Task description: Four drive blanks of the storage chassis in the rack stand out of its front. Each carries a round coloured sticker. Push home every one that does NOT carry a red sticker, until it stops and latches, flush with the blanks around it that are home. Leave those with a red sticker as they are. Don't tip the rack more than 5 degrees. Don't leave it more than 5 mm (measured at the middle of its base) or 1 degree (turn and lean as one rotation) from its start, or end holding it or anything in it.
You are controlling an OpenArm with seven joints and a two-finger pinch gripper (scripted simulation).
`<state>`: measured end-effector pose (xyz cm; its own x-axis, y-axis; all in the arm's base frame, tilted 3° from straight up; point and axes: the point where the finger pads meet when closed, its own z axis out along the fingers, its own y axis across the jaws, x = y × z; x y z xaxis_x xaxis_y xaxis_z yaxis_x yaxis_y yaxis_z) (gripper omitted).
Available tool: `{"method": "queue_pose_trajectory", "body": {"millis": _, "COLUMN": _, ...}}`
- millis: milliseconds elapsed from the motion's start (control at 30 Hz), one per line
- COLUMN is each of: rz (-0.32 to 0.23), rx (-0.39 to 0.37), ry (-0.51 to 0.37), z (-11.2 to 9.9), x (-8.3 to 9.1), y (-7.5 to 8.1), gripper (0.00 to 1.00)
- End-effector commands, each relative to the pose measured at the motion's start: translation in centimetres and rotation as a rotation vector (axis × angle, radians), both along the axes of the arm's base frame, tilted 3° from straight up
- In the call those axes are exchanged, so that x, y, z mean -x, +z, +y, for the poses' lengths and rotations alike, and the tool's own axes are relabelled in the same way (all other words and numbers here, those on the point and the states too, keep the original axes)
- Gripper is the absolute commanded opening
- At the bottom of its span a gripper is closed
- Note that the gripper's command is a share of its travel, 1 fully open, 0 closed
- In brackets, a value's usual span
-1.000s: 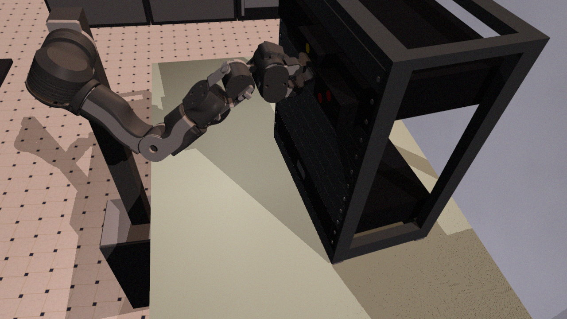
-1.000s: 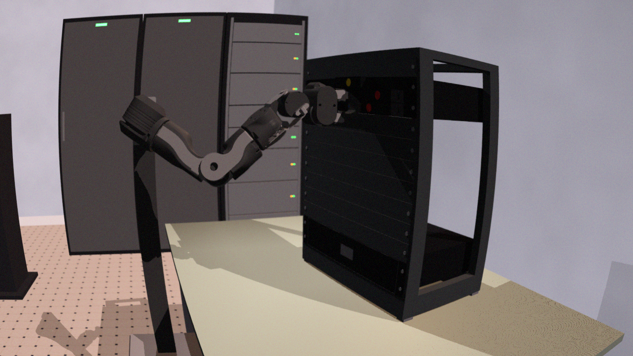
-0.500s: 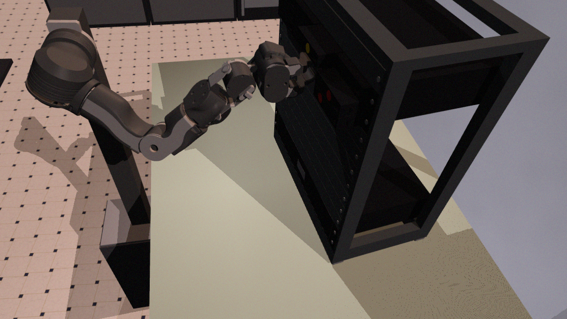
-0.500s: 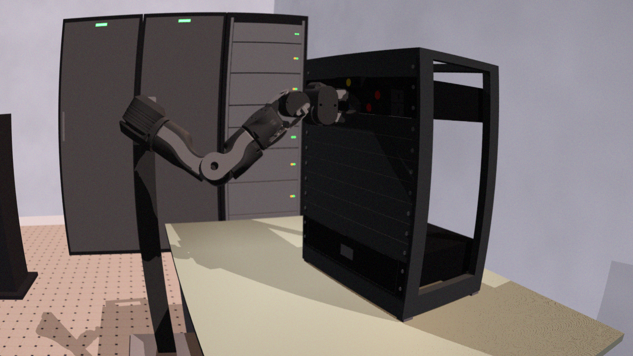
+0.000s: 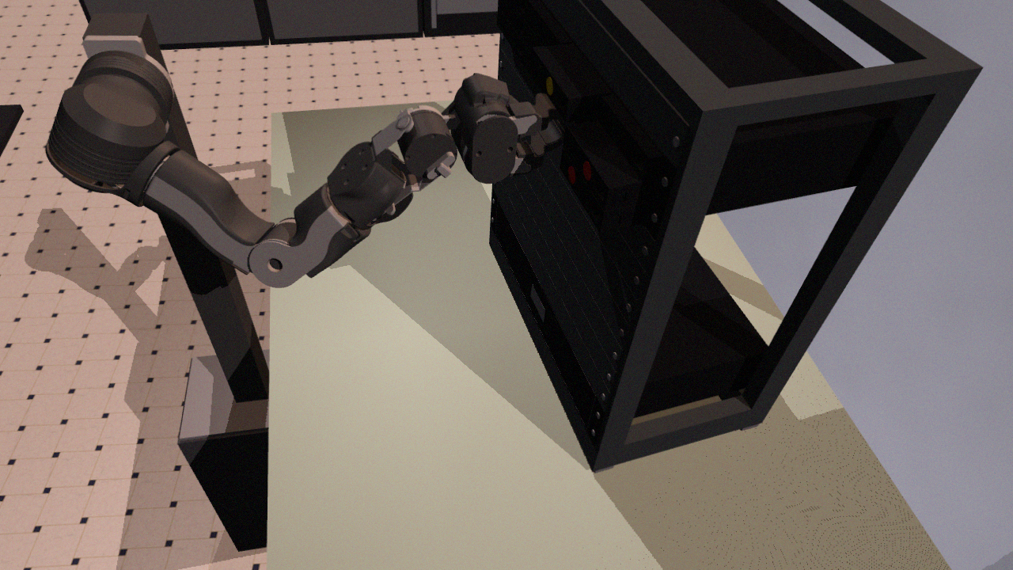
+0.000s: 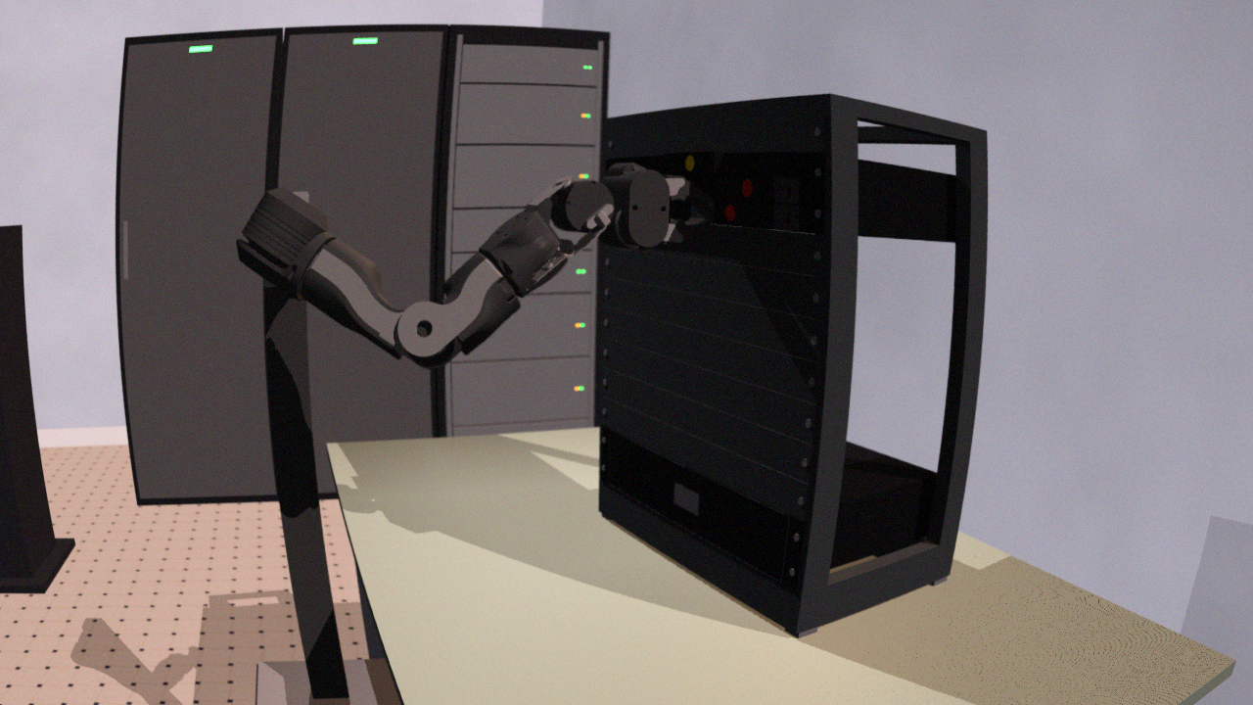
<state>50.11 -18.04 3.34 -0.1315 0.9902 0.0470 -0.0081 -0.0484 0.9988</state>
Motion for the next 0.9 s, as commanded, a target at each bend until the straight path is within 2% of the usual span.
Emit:
{"method": "queue_pose_trajectory", "body": {"millis": 0, "rz": -0.022, "rx": -0.003, "ry": 0.006, "z": 0.4, "x": -0.1, "y": 0.6, "gripper": 0.0}}
{"method": "queue_pose_trajectory", "body": {"millis": 167, "rz": -0.025, "rx": -0.002, "ry": 0.01, "z": 0.4, "x": 0.3, "y": 0.7, "gripper": 0.0}}
{"method": "queue_pose_trajectory", "body": {"millis": 267, "rz": -0.025, "rx": -0.002, "ry": 0.01, "z": 0.3, "x": 1.2, "y": 0.6, "gripper": 0.0}}
{"method": "queue_pose_trajectory", "body": {"millis": 400, "rz": -0.024, "rx": -0.002, "ry": 0.01, "z": 0.0, "x": 3.3, "y": 0.5, "gripper": 0.0}}
{"method": "queue_pose_trajectory", "body": {"millis": 667, "rz": -0.022, "rx": -0.002, "ry": 0.01, "z": -0.7, "x": 8.7, "y": 0.3, "gripper": 0.0}}
{"method": "queue_pose_trajectory", "body": {"millis": 733, "rz": -0.022, "rx": -0.002, "ry": 0.01, "z": -0.7, "x": 8.7, "y": 0.3, "gripper": 0.0}}
{"method": "queue_pose_trajectory", "body": {"millis": 867, "rz": -0.022, "rx": -0.002, "ry": 0.01, "z": -0.9, "x": 10.2, "y": 0.2, "gripper": 0.0}}
